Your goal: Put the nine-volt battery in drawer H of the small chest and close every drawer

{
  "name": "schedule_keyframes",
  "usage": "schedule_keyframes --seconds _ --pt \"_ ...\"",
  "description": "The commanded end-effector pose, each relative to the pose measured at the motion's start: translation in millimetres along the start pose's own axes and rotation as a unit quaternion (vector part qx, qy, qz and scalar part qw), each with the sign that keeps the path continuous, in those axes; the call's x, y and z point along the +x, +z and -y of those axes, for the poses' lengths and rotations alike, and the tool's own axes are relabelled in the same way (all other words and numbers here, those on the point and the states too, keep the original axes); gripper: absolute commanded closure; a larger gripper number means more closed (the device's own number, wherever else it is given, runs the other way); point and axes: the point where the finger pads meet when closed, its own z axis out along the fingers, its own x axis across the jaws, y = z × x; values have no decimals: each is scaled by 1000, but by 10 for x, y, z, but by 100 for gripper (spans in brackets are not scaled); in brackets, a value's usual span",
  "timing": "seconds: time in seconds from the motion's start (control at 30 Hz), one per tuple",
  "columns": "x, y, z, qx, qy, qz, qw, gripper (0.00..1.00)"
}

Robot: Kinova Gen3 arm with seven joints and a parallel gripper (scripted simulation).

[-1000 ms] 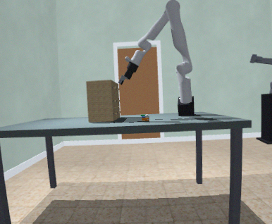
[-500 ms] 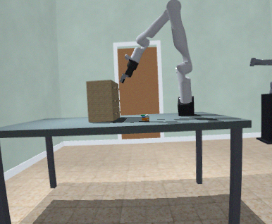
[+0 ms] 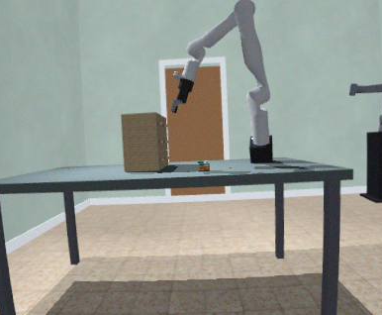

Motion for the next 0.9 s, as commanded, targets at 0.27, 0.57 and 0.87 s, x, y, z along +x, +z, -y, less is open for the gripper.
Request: schedule_keyframes --seconds 0.27,0.57,0.87 --pt "-2 -231 -7 -51 -2 0 999 0" --pt "-3 -363 -43 -85 -2 0 996 0" --pt "-1 -507 -84 -122 -2 -1 993 0"
